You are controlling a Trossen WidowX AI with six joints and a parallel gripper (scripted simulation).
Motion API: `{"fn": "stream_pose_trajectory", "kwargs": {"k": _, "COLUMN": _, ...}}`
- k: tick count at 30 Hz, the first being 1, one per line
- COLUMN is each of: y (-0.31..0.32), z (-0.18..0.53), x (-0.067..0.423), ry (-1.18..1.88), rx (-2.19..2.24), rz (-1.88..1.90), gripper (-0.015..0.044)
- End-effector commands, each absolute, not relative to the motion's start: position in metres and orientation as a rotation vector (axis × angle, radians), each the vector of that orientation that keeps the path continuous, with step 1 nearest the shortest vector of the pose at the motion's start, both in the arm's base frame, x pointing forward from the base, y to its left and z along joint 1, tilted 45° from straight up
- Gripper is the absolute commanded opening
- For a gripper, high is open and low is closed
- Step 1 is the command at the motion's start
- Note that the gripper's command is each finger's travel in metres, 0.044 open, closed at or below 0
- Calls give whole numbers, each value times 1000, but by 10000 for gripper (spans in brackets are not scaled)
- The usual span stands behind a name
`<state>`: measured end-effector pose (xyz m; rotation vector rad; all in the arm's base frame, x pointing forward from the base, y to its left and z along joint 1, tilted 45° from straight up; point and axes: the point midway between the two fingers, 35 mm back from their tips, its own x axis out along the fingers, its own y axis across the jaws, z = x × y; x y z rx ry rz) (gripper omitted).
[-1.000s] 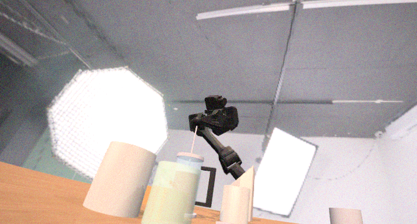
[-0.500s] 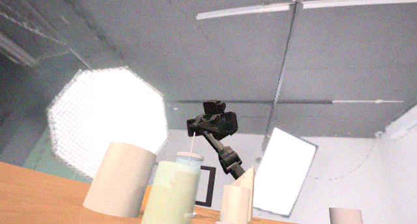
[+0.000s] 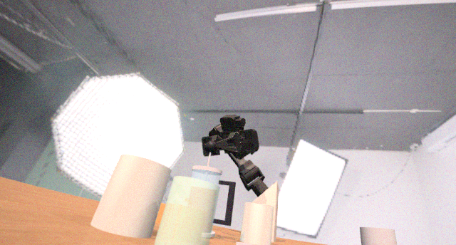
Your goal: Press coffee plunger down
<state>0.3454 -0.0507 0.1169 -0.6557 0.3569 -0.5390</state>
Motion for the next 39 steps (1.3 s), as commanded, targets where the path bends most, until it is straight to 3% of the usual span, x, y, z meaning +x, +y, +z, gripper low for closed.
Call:
{"fn": "stream_pose_trajectory", "kwargs": {"k": 1, "y": -62, "z": 102, "x": 341, "ry": 399, "rx": -673, "rz": -544, "gripper": 126}}
{"fn": "stream_pose_trajectory", "kwargs": {"k": 39, "y": -72, "z": 98, "x": 355, "ry": 394, "rx": -676, "rz": -547, "gripper": 126}}
